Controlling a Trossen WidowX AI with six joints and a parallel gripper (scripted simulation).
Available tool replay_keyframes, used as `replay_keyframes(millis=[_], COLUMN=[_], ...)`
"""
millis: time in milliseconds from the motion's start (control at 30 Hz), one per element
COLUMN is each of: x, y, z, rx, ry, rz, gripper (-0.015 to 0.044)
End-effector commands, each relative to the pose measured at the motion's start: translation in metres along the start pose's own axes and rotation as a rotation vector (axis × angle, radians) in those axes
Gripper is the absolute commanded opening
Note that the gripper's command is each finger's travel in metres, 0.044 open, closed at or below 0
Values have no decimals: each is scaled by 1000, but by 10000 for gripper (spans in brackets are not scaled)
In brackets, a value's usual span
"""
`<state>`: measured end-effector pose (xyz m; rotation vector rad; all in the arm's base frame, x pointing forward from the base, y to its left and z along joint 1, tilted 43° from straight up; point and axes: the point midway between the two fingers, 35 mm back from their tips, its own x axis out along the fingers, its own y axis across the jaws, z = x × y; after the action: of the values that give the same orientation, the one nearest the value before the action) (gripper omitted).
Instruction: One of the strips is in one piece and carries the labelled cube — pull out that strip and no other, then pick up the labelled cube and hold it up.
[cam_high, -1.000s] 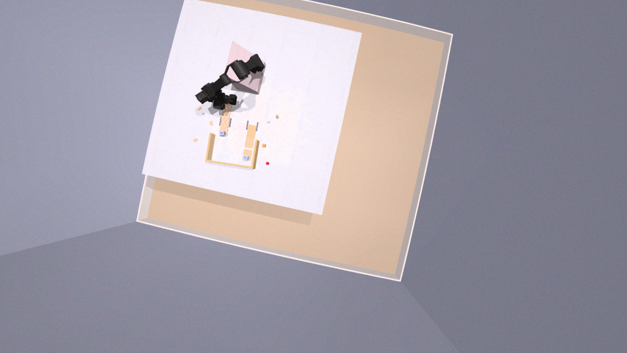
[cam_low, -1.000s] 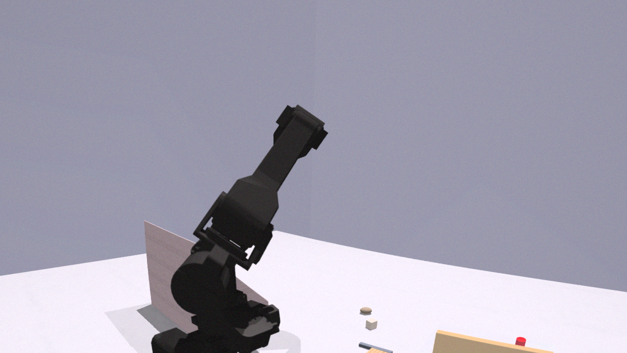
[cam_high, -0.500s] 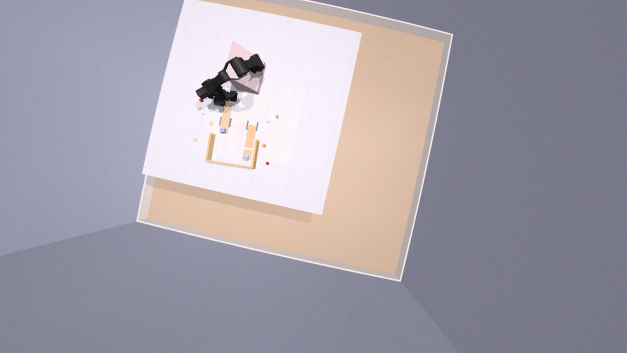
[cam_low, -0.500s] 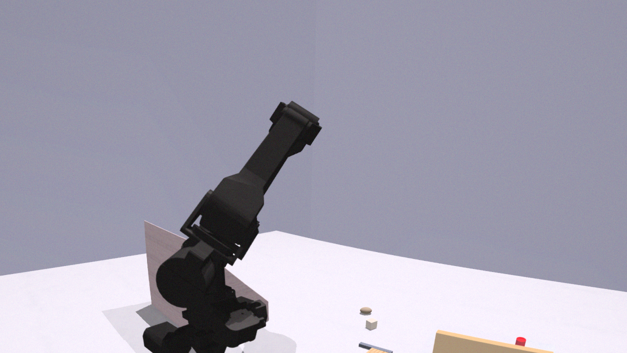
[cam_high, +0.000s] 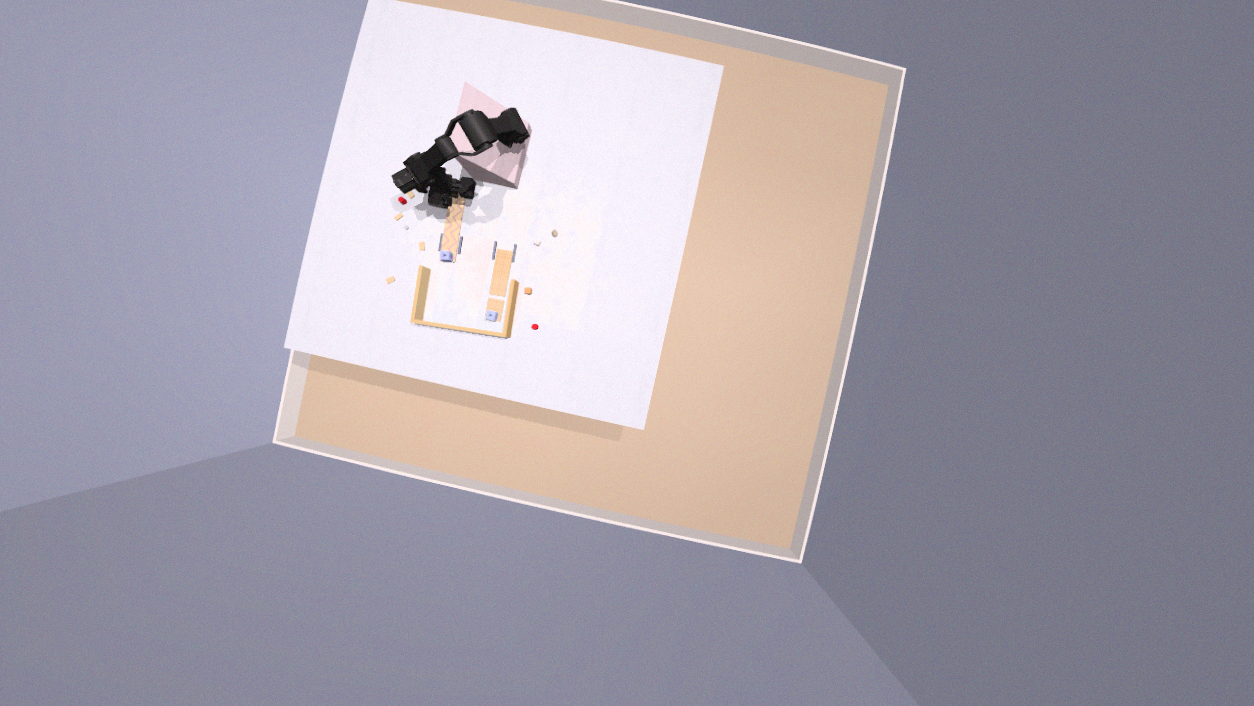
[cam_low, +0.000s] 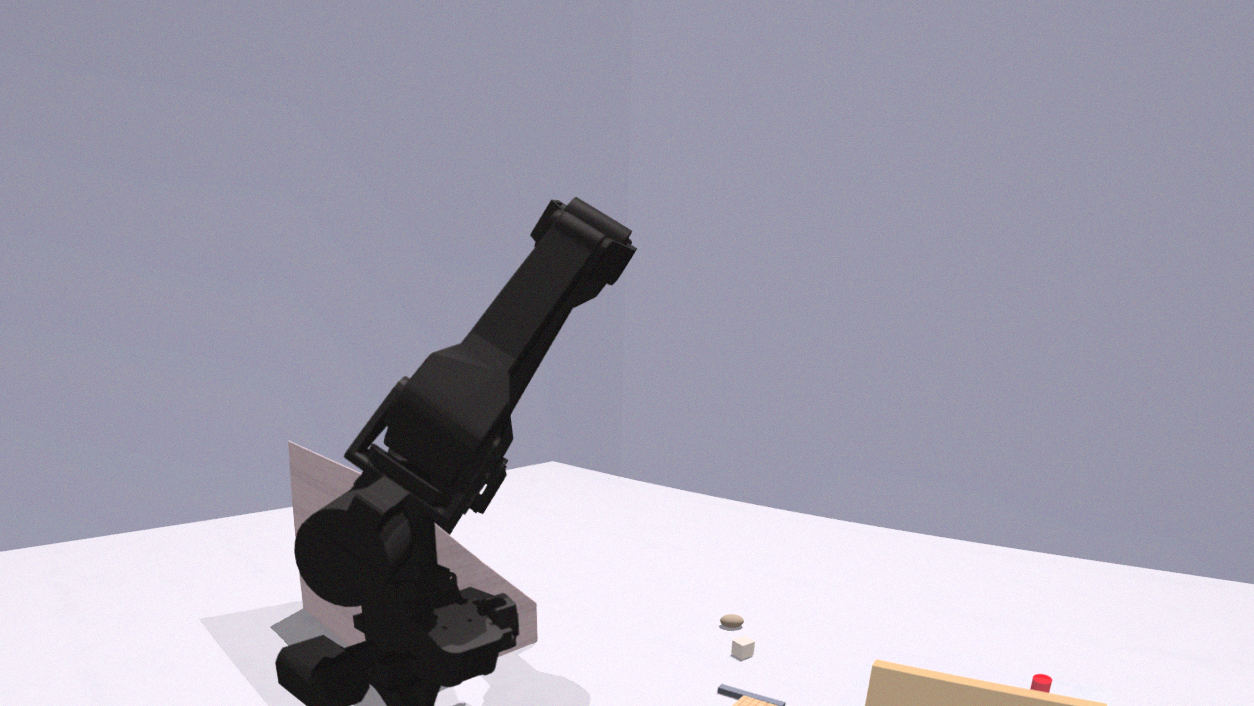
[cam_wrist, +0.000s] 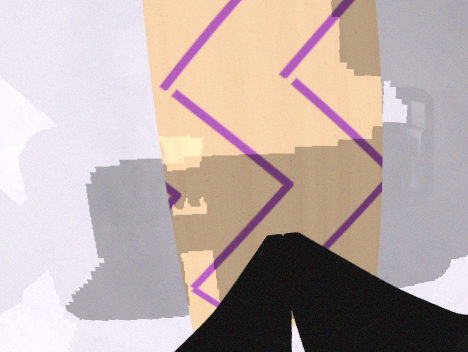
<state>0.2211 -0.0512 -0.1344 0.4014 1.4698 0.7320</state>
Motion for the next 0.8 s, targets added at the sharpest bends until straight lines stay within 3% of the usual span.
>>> replay_keyframes(millis=[0, 67, 200, 767], x=[-20, -39, -41, -42], y=[-2, -1, -1, 2], z=[2, 2, 2, 67], rx=[2, 3, 3, -109], ry=[11, 22, 23, 20], rz=[1, 3, 4, 6], gripper=[0, 0, 0, 440])
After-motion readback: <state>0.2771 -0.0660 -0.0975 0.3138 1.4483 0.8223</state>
